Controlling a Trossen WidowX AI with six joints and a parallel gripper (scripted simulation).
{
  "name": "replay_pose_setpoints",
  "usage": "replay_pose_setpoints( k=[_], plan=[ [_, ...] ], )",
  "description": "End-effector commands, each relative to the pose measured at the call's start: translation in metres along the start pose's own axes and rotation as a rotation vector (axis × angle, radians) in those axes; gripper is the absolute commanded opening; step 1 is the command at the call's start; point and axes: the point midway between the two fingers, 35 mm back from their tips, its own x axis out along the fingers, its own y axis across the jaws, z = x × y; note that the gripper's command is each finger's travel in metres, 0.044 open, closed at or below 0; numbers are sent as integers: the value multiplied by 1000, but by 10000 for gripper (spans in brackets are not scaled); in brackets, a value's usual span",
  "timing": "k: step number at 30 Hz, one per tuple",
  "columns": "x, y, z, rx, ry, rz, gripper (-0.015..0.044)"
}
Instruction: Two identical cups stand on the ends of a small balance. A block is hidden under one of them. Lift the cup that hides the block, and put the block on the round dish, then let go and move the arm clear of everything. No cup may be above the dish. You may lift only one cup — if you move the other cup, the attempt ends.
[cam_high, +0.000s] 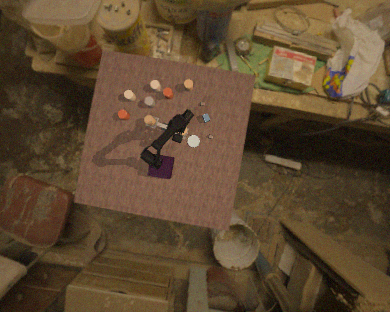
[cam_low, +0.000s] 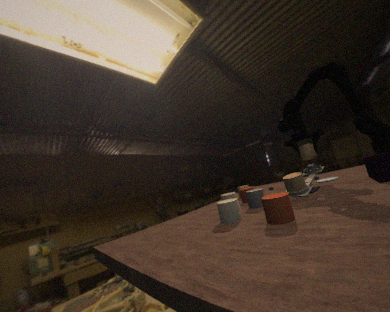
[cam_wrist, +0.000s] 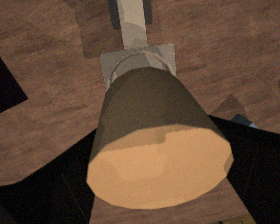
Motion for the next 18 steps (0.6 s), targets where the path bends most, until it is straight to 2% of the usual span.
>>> replay_pose_setpoints(
  k=[1, 12, 13, 18],
  plan=[
    [-11, -1, -1, 4, 10, -17, 0],
    [-23, 1, 0, 4, 10, -16, 0],
    [-15, 3, 1, 0, 0, 0, 0],
    [-15, 3, 1, 0, 0, 0, 0]
  ],
)
